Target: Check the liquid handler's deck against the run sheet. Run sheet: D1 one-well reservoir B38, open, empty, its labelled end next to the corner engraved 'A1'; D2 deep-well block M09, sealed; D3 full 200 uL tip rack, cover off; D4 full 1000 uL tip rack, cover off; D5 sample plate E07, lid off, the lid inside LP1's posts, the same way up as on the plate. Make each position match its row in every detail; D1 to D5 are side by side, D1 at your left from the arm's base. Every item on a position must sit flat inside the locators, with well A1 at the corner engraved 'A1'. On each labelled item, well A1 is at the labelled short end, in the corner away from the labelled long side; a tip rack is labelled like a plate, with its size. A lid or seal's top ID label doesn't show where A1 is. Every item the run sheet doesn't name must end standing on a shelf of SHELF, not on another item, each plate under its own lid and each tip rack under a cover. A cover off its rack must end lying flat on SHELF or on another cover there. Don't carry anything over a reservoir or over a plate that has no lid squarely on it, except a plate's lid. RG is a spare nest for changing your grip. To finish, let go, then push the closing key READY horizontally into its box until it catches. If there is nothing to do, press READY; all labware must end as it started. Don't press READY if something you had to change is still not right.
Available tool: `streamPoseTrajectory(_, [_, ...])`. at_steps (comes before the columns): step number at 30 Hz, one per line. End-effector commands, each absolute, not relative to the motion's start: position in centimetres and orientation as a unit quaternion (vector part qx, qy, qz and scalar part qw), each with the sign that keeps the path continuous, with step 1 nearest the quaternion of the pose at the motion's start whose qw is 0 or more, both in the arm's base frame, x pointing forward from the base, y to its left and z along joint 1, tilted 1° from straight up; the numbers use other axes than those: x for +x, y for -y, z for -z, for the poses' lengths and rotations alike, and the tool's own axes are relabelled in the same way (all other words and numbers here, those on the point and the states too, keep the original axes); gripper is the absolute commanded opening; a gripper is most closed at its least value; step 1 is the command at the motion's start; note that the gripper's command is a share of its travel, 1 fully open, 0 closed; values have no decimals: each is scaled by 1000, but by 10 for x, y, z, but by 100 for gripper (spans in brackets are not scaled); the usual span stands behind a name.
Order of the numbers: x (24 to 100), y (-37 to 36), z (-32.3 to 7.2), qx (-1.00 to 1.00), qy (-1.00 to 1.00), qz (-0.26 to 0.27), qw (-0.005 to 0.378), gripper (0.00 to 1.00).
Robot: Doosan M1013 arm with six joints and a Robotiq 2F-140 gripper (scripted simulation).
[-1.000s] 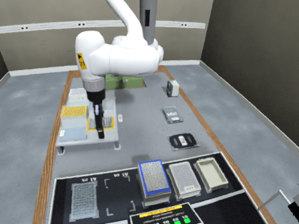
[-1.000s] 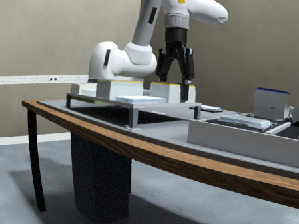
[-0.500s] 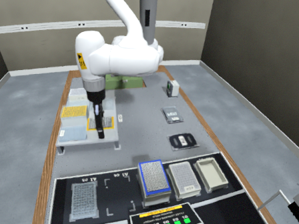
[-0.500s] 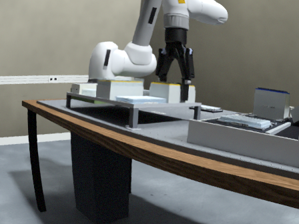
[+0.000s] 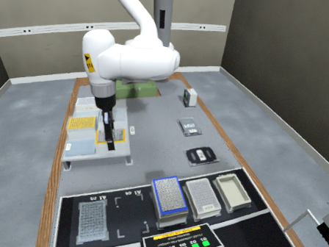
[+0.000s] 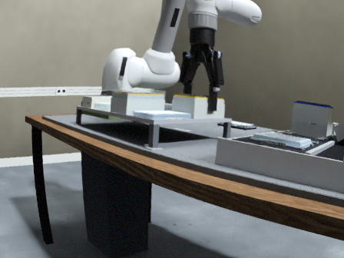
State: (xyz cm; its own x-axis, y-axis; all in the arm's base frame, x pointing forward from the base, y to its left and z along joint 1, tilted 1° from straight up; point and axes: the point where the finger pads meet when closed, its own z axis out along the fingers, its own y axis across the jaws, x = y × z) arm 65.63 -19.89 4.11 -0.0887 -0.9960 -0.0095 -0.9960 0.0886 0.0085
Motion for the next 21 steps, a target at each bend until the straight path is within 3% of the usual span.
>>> streamPoseTrajectory(1, [659,197,-53,-675,-738,-6,1,66])
streamPoseTrajectory(21, [659,198,-80,-675,-738,-5,1,66])
